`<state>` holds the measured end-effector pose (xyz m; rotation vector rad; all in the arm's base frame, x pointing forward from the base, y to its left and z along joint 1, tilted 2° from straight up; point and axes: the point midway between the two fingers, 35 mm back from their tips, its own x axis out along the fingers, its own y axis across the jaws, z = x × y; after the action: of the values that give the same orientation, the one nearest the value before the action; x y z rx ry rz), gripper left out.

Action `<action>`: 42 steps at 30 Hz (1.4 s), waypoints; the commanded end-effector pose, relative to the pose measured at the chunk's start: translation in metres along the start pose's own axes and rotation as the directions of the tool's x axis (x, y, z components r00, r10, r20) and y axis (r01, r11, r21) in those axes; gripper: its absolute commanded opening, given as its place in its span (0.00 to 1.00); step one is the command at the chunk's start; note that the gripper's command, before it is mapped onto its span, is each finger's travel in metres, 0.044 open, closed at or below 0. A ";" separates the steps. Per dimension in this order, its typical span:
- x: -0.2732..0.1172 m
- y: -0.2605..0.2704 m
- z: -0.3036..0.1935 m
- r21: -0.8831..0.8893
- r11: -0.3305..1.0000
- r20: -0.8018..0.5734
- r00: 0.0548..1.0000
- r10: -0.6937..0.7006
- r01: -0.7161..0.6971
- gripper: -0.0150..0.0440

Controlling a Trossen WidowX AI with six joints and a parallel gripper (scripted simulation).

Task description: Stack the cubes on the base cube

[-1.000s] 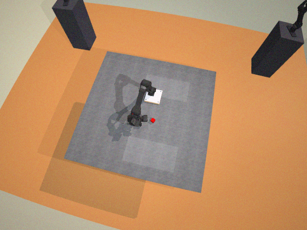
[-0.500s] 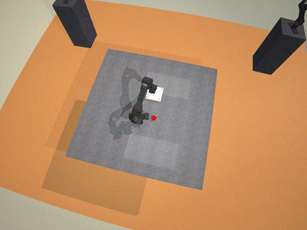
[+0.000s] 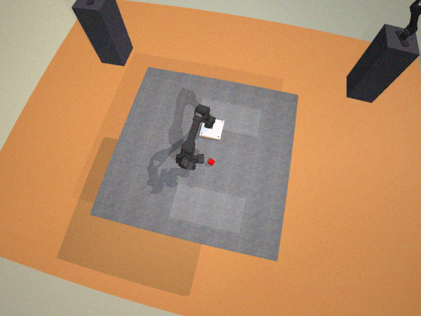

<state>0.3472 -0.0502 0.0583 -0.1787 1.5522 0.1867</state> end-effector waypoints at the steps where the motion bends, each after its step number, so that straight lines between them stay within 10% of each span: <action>1: -0.010 -0.001 0.002 0.000 1.000 0.010 1.000 0.000 0.000 0.43; 42: -0.075 -0.002 -0.006 -0.007 1.000 -0.020 1.000 0.009 -0.009 0.43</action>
<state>0.3413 -0.0536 0.1258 -0.1753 1.5807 0.1961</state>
